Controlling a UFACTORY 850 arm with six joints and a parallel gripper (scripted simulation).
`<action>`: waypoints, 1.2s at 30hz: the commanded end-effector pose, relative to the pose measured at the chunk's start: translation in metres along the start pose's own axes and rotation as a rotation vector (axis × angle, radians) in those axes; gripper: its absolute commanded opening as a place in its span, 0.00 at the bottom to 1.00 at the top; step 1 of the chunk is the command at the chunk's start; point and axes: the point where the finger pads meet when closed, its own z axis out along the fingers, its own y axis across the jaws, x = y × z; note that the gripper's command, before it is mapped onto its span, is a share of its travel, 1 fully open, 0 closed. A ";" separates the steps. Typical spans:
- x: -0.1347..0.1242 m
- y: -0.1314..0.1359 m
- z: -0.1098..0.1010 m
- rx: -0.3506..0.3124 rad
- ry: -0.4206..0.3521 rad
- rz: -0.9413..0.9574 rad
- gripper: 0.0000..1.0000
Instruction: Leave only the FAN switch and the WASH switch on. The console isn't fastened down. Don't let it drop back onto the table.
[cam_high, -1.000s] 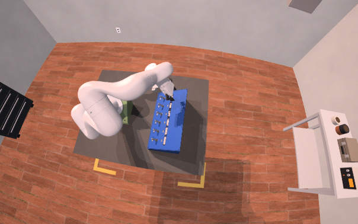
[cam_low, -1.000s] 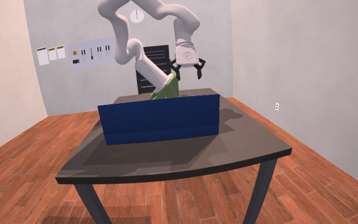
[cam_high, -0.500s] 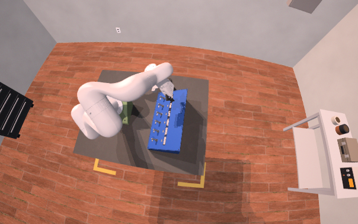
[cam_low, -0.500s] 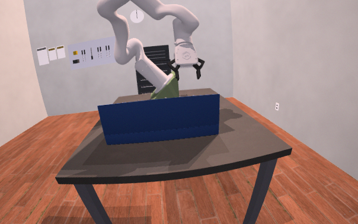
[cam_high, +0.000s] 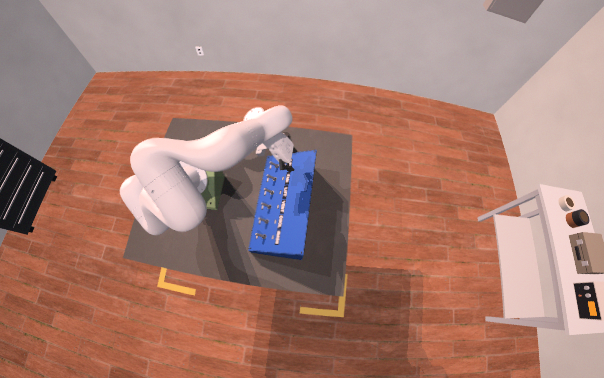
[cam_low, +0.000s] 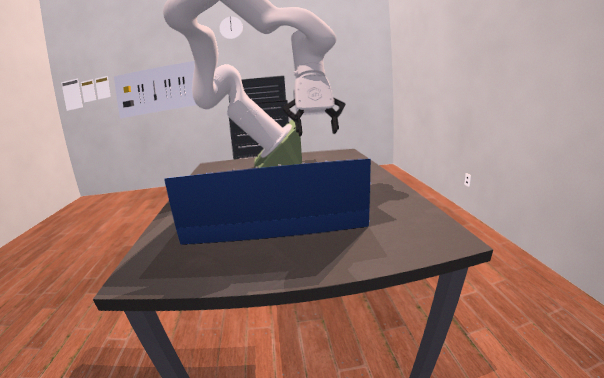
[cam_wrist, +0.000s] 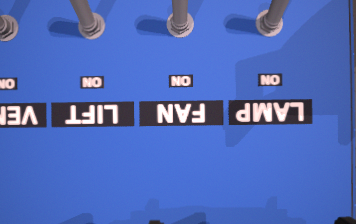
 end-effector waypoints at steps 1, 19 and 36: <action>-0.001 0.000 -0.001 -0.001 -0.001 0.001 1.00; -0.001 0.000 -0.001 -0.001 -0.001 0.001 1.00; -0.001 -0.025 -0.001 -0.001 -0.001 0.001 1.00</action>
